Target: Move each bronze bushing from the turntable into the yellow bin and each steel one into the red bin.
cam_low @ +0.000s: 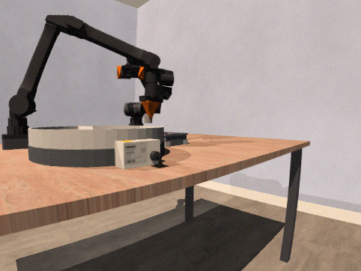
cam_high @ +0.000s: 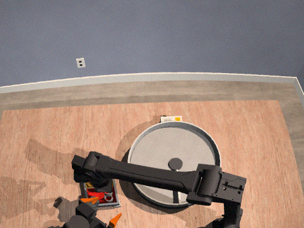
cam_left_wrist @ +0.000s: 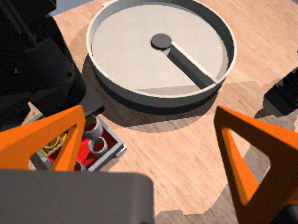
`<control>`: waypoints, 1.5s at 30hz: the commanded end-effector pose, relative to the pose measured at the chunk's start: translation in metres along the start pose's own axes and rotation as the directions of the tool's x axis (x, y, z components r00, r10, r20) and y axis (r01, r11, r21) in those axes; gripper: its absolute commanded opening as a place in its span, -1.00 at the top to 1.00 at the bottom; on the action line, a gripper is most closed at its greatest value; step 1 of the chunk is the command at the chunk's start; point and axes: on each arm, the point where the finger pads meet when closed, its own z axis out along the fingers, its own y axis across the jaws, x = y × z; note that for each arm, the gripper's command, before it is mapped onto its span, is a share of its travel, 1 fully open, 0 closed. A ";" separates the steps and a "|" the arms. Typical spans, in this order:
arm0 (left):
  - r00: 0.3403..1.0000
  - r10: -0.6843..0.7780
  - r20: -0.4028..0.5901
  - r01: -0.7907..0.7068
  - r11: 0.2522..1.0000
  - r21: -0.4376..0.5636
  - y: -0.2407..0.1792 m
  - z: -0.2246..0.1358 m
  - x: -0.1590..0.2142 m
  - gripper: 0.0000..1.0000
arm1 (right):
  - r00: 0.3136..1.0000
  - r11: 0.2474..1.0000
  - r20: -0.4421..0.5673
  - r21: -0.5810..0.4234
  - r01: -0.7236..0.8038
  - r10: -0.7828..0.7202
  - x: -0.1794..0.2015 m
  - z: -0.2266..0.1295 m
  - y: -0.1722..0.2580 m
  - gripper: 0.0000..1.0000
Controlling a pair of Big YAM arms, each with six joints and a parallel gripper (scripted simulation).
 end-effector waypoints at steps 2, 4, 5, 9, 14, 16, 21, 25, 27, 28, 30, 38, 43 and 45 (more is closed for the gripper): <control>0.996 -0.082 -0.022 0.077 0.981 -0.176 0.034 -0.064 -0.060 -1.00 | 0.998 1.000 0.059 0.029 -0.001 0.000 -0.050 -0.031 -0.003 1.00; 0.995 -0.090 -0.049 0.076 0.970 -0.232 0.045 -0.077 -0.068 -1.00 | 0.998 1.000 0.058 0.030 0.000 -0.001 -0.055 -0.030 -0.004 1.00; 0.994 -0.085 -0.064 0.067 0.966 -0.250 0.049 -0.082 -0.071 -1.00 | 0.998 1.000 0.057 0.031 0.000 -0.002 -0.057 -0.030 -0.004 1.00; 0.993 -0.090 -0.079 0.065 0.960 -0.273 0.054 -0.086 -0.072 -1.00 | 0.998 0.999 0.057 0.031 -0.010 0.008 -0.057 -0.030 -0.011 1.00; 0.989 -0.110 -0.099 0.074 0.946 -0.315 0.061 -0.094 -0.075 -1.00 | 0.998 0.999 0.070 0.036 -0.006 0.003 -0.058 -0.038 -0.011 1.00; 0.987 -0.119 -0.104 0.079 0.942 -0.327 0.063 -0.094 -0.075 -1.00 | 0.998 0.999 0.070 0.036 -0.006 0.003 -0.058 -0.038 -0.011 1.00; 0.976 -0.171 -0.135 0.113 0.926 -0.359 0.068 -0.096 -0.070 -1.00 | 0.998 0.999 0.070 0.036 -0.006 0.003 -0.058 -0.038 -0.011 1.00; 0.972 -0.192 -0.137 0.129 0.919 -0.373 0.071 -0.097 -0.071 -1.00 | 0.998 0.999 0.070 0.036 -0.006 0.003 -0.058 -0.038 -0.011 1.00; 0.970 -0.202 -0.136 0.137 0.915 -0.380 0.072 -0.098 -0.072 -1.00 | 0.998 0.999 0.070 0.036 -0.006 0.003 -0.058 -0.038 -0.011 1.00; 0.966 -0.210 -0.148 0.139 0.912 -0.386 0.073 -0.099 -0.070 -1.00 | 0.998 0.999 0.070 0.036 -0.006 0.003 -0.058 -0.038 -0.011 1.00; 0.965 -0.220 -0.143 0.150 0.908 -0.391 0.074 -0.100 -0.072 -1.00 | 0.998 0.999 0.070 0.036 -0.006 0.003 -0.058 -0.038 -0.011 1.00; 0.961 -0.237 -0.145 0.160 0.899 -0.407 0.078 -0.105 -0.077 -1.00 | 0.998 0.999 0.070 0.036 -0.006 0.003 -0.058 -0.038 -0.011 1.00; 0.959 -0.243 -0.147 0.164 0.897 -0.411 0.078 -0.107 -0.077 -1.00 | 0.998 0.999 0.057 0.031 -0.009 0.007 -0.057 -0.032 -0.018 1.00; 0.960 -0.243 -0.141 0.166 0.896 -0.413 0.079 -0.108 -0.080 -1.00 | 0.999 1.000 0.048 0.028 -0.002 0.000 -0.060 -0.034 -0.022 1.00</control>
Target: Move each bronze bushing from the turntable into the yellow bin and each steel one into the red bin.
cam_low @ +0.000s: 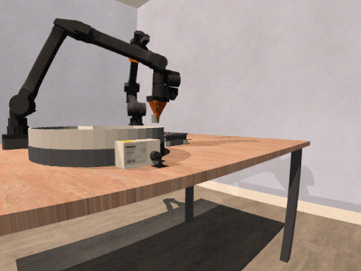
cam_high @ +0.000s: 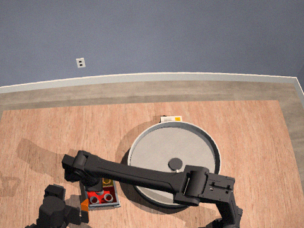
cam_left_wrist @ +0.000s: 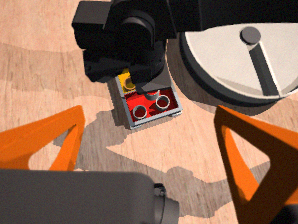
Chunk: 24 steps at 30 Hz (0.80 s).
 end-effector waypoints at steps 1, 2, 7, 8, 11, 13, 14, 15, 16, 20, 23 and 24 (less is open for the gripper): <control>0.999 0.009 0.042 -0.009 1.000 0.003 0.005 -0.022 -0.024 -1.00 | 0.998 1.000 0.056 0.025 -0.006 0.004 -0.022 -0.033 -0.020 1.00; 0.999 0.009 0.043 -0.010 1.000 0.003 0.005 -0.023 -0.025 -1.00 | 0.997 0.999 0.078 0.034 -0.004 0.002 -0.023 -0.047 -0.018 1.00; 0.999 0.011 0.045 -0.011 1.000 0.002 0.006 -0.026 -0.027 -1.00 | 0.996 0.999 0.092 0.049 -0.011 0.007 -0.028 -0.023 -0.005 1.00; 0.999 0.011 0.046 -0.012 1.000 0.001 0.006 -0.026 -0.028 -1.00 | 0.997 0.999 0.071 0.046 -0.010 0.007 -0.021 -0.008 -0.001 1.00; 0.999 0.014 0.049 -0.014 1.000 0.001 0.006 -0.028 -0.030 -1.00 | 0.998 0.998 0.068 0.057 0.005 -0.009 -0.021 0.001 0.000 1.00; 0.999 0.015 0.051 -0.015 1.000 0.001 0.007 -0.029 -0.031 -1.00 | 0.996 0.998 0.094 0.065 -0.008 0.002 -0.027 -0.011 -0.010 1.00; 0.999 0.015 0.051 -0.015 1.000 0.001 0.007 -0.029 -0.031 -1.00 | 0.996 0.998 0.094 0.065 -0.008 0.002 -0.027 -0.011 -0.010 1.00; 0.999 0.015 0.051 -0.015 1.000 0.001 0.007 -0.029 -0.031 -1.00 | 0.996 0.998 0.094 0.065 -0.008 0.002 -0.027 -0.011 -0.010 1.00; 0.998 0.017 0.052 -0.017 1.000 0.001 0.007 -0.030 -0.032 -1.00 | 0.995 0.998 0.095 0.066 -0.008 0.002 -0.027 -0.011 -0.010 1.00; 0.998 0.018 0.053 -0.018 1.000 0.001 0.007 -0.031 -0.033 -1.00 | 0.995 0.998 0.095 0.065 -0.008 0.002 -0.027 -0.011 -0.010 1.00; 0.998 0.018 0.053 -0.018 1.000 0.001 0.007 -0.031 -0.033 -1.00 | 0.996 0.998 0.088 0.061 -0.008 0.002 -0.025 -0.011 -0.009 1.00; 0.998 0.018 0.053 -0.018 1.000 0.001 0.007 -0.031 -0.033 -1.00 | 0.996 0.998 0.088 0.061 -0.008 0.002 -0.025 -0.011 -0.009 1.00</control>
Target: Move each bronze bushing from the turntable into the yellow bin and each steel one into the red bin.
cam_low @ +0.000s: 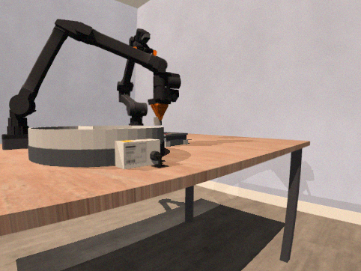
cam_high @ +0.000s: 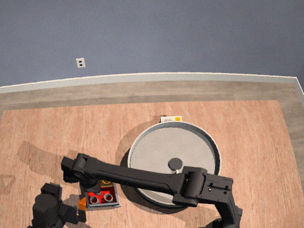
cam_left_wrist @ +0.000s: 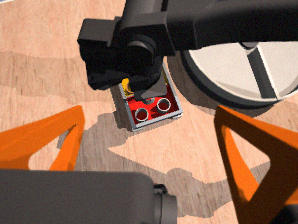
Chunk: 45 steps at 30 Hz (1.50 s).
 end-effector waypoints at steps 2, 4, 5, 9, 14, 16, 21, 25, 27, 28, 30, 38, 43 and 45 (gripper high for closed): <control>0.999 0.015 0.042 -0.015 1.000 -0.001 0.003 -0.020 -0.022 -1.00 | 0.998 1.000 0.063 0.024 -0.009 0.008 -0.015 -0.020 -0.008 1.00; 0.999 0.015 0.042 -0.015 1.000 -0.001 0.003 -0.020 -0.022 -1.00 | 0.998 1.000 0.055 0.021 -0.009 0.008 -0.012 -0.015 -0.007 1.00; 0.999 0.015 0.042 -0.015 1.000 -0.001 0.003 -0.020 -0.022 -1.00 | 0.999 1.000 0.039 0.015 -0.008 0.007 -0.006 -0.007 -0.004 1.00; 0.999 0.015 0.042 -0.015 1.000 -0.001 0.003 -0.020 -0.022 -1.00 | 0.999 1.000 0.050 0.020 -0.008 0.007 -0.014 -0.003 -0.007 1.00; 0.999 0.015 0.042 -0.015 1.000 -0.001 0.003 -0.020 -0.022 -1.00 | 1.000 1.000 0.015 0.006 -0.007 0.007 -0.003 0.032 -0.002 1.00; 0.999 0.015 0.042 -0.015 1.000 -0.001 0.003 -0.020 -0.022 -1.00 | 1.000 1.000 0.014 0.006 -0.007 0.007 -0.002 0.042 -0.002 1.00; 0.999 0.015 0.042 -0.015 1.000 -0.001 0.003 -0.020 -0.022 -1.00 | 0.999 1.000 0.036 0.014 -0.014 0.013 -0.004 0.051 -0.007 1.00; 0.999 0.015 0.042 -0.015 1.000 -0.001 0.003 -0.020 -0.022 -1.00 | 0.999 1.000 0.043 0.017 -0.011 0.010 -0.006 0.053 -0.005 1.00; 0.999 0.015 0.042 -0.015 1.000 -0.001 0.003 -0.020 -0.022 -1.00 | 0.999 1.000 0.054 0.021 -0.011 0.010 -0.010 0.053 -0.007 1.00; 0.999 0.015 0.042 -0.015 1.000 -0.001 0.003 -0.020 -0.022 -1.00 | 0.999 1.000 0.040 0.016 -0.011 0.010 -0.005 0.059 -0.004 1.00; 0.999 0.015 0.042 -0.015 1.000 -0.001 0.003 -0.020 -0.022 -1.00 | 1.000 1.000 0.028 0.011 -0.010 0.010 0.001 0.065 -0.002 1.00; 0.999 0.015 0.042 -0.015 1.000 -0.001 0.003 -0.020 -0.022 -1.00 | 0.999 1.000 0.033 0.011 -0.006 0.006 -0.006 0.059 -0.003 1.00; 0.999 0.015 0.042 -0.015 1.000 -0.001 0.003 -0.020 -0.022 -1.00 | 0.999 1.000 0.033 0.011 -0.006 0.006 -0.006 0.059 -0.003 0.77; 0.999 0.015 0.042 -0.015 1.000 -0.001 0.003 -0.020 -0.022 -1.00 | 0.998 1.000 0.062 0.023 -0.005 0.004 -0.014 0.042 -0.004 0.64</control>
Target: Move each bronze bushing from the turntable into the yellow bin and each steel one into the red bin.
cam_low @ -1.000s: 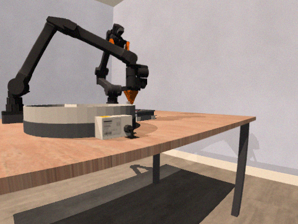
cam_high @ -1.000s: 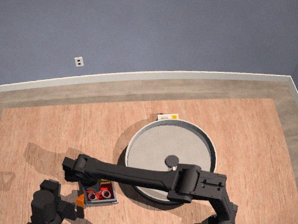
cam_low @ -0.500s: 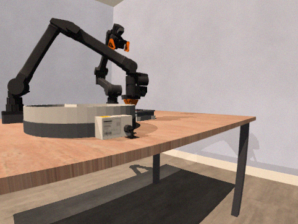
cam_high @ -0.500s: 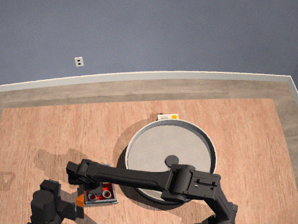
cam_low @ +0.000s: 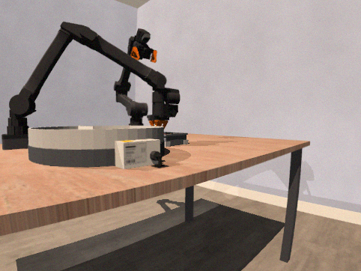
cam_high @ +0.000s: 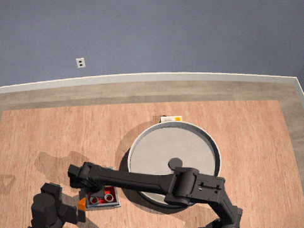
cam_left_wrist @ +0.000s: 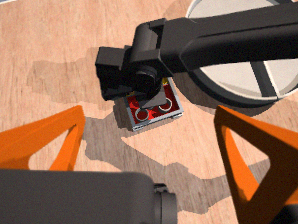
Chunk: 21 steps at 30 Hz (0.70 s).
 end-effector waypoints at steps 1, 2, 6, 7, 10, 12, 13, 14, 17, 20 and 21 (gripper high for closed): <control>0.999 0.008 0.045 -0.007 1.000 -0.005 0.002 -0.020 -0.022 -1.00 | 0.996 1.000 0.084 0.030 -0.004 0.001 -0.025 -0.042 -0.007 0.64; 0.999 0.008 0.045 -0.007 1.000 -0.005 0.002 -0.020 -0.022 -1.00 | 0.996 1.000 0.084 0.030 -0.004 0.001 -0.025 -0.044 -0.005 0.64; 0.999 0.008 0.045 -0.007 1.000 -0.005 0.002 -0.020 -0.022 -1.00 | 0.995 0.999 0.096 0.033 -0.004 0.001 -0.029 -0.052 -0.002 0.64; 0.999 0.008 0.045 -0.007 1.000 -0.005 0.002 -0.020 -0.022 -1.00 | 0.995 0.999 0.098 0.034 -0.005 0.001 -0.029 -0.054 -0.002 0.64; 0.999 0.008 0.045 -0.007 1.000 -0.005 0.002 -0.020 -0.022 -1.00 | 0.996 1.000 0.088 0.030 -0.009 0.006 -0.029 -0.047 -0.004 0.64; 0.999 0.008 0.045 -0.007 1.000 -0.005 0.002 -0.020 -0.022 -1.00 | 0.994 0.999 0.111 0.038 -0.012 0.008 -0.031 -0.062 -0.006 0.64; 0.999 0.008 0.045 -0.007 1.000 -0.005 0.002 -0.020 -0.022 -1.00 | 0.994 0.999 0.111 0.038 -0.012 0.008 -0.031 -0.062 -0.006 0.64; 0.999 0.008 0.045 -0.007 1.000 -0.005 0.002 -0.020 -0.022 -1.00 | 0.994 0.999 0.111 0.038 -0.012 0.008 -0.031 -0.062 -0.006 0.64; 0.999 0.004 0.041 -0.004 1.000 0.000 0.001 -0.014 -0.016 -1.00 | 0.993 0.999 0.121 0.041 -0.009 0.004 -0.033 -0.069 -0.004 0.64; 0.999 0.004 0.041 -0.004 1.000 0.000 0.001 -0.014 -0.016 -1.00 | 0.993 0.999 0.121 0.041 -0.007 0.002 -0.035 -0.075 -0.003 0.64; 0.999 0.004 0.041 -0.004 1.000 0.000 0.001 -0.014 -0.016 -1.00 | 0.992 0.999 0.123 0.041 -0.008 0.003 -0.034 -0.080 -0.004 0.64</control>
